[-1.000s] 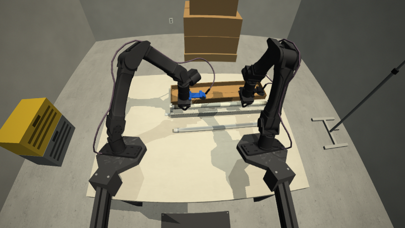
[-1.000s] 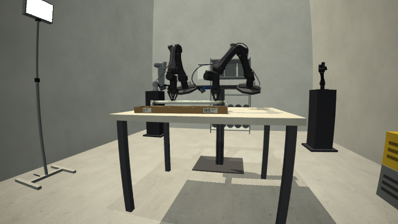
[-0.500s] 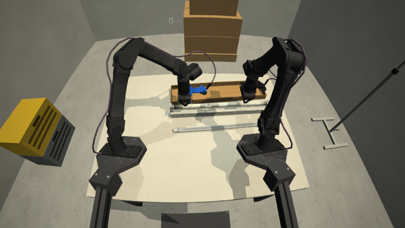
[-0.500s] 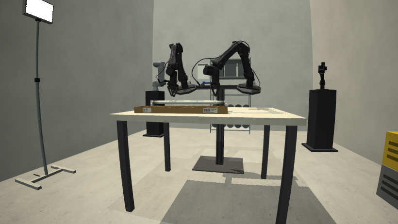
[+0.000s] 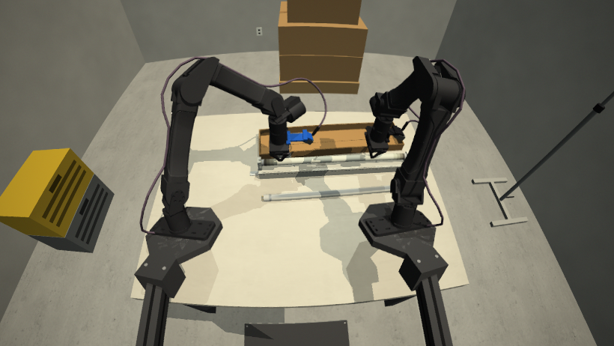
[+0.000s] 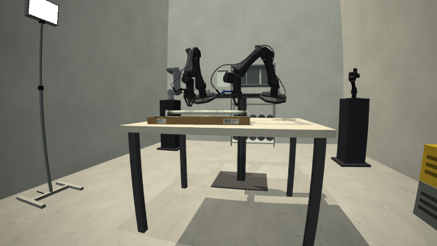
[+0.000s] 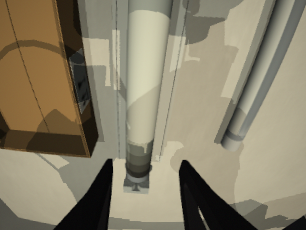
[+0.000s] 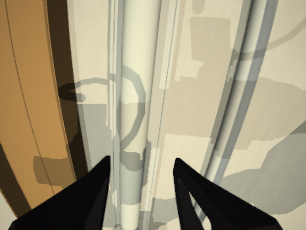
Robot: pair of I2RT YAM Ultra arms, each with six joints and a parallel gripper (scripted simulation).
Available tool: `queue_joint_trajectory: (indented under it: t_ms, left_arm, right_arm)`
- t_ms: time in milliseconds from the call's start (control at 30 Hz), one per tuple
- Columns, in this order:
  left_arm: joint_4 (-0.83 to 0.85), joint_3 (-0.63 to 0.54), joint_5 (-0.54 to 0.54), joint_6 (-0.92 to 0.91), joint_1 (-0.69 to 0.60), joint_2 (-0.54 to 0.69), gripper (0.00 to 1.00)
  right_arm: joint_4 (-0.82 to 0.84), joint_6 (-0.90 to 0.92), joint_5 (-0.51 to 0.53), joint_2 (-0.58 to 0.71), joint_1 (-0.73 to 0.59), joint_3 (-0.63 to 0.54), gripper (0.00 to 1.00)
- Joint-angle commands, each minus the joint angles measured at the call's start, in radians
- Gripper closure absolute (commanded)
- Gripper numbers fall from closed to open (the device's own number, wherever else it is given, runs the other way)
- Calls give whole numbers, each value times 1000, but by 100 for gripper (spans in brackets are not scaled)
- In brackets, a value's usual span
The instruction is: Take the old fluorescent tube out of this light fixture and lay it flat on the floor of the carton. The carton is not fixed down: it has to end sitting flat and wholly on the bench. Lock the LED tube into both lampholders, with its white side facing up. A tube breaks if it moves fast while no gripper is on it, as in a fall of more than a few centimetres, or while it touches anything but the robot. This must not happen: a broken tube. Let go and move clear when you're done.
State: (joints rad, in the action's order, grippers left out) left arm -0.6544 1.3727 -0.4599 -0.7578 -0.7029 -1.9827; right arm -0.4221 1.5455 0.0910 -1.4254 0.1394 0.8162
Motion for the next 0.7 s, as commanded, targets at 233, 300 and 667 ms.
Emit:
queue_joint_trajectory:
  t_ms: [233, 300, 667]
  left_arm:
    - [-99, 91, 58, -6, 18, -27, 51]
    - [-116, 105, 67, -3, 12, -17, 51]
    - [-155, 166, 86, -9, 48, -44, 51]
  right_arm:
    - [211, -226, -177, 89, 206, -108, 51]
    - [253, -267, -225, 92, 253, -131, 51]
    - [364, -353, -348, 142, 443, -192, 51]
